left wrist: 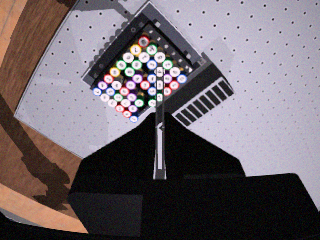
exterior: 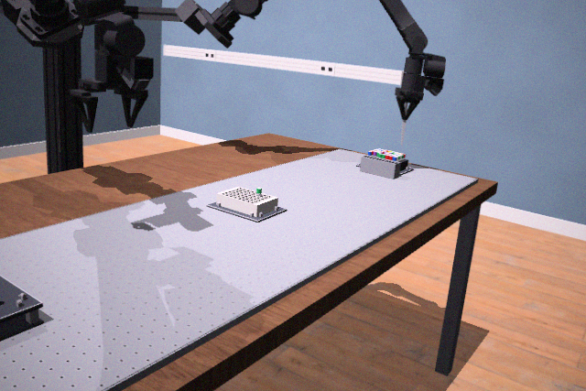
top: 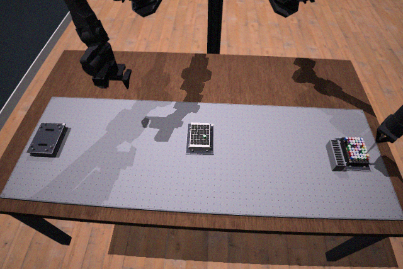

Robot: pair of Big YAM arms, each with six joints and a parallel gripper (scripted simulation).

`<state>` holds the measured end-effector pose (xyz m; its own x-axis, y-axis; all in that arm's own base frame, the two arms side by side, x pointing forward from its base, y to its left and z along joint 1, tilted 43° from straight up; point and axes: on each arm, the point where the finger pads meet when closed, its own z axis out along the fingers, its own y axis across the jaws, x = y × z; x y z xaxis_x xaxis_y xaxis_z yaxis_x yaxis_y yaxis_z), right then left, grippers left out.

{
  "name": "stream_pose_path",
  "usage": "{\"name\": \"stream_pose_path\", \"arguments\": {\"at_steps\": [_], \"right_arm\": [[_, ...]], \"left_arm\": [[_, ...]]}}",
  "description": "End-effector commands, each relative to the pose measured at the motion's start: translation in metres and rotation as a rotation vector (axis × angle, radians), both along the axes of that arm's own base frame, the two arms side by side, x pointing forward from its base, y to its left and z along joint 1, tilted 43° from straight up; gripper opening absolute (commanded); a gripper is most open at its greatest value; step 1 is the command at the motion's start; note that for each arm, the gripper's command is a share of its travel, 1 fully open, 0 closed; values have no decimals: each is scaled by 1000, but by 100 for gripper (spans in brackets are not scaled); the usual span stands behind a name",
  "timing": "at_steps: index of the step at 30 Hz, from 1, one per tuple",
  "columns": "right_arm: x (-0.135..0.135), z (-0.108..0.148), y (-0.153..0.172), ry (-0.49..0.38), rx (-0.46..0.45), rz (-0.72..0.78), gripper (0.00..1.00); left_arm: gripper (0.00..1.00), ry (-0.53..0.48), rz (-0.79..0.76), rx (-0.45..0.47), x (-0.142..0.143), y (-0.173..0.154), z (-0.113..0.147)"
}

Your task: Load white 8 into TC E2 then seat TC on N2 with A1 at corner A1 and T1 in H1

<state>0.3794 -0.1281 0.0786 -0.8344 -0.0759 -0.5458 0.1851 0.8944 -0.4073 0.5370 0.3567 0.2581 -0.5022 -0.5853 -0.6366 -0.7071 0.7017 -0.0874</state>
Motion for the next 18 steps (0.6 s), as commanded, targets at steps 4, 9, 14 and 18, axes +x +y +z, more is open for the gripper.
{"name": "stream_pose_path", "arguments": {"at_steps": [4, 9, 14, 18], "right_arm": [[4, 5, 1, -9, -8, 14, 100], [4, 5, 1, -9, -8, 14, 100], [4, 5, 1, -9, -8, 14, 100], [4, 5, 1, -9, -8, 14, 100]], "left_arm": [[7, 10, 3, 0, 7, 14, -7], [7, 3, 2, 3, 9, 14, -6], [7, 3, 2, 3, 10, 15, -7], [7, 3, 1, 3, 10, 15, -8]]}}
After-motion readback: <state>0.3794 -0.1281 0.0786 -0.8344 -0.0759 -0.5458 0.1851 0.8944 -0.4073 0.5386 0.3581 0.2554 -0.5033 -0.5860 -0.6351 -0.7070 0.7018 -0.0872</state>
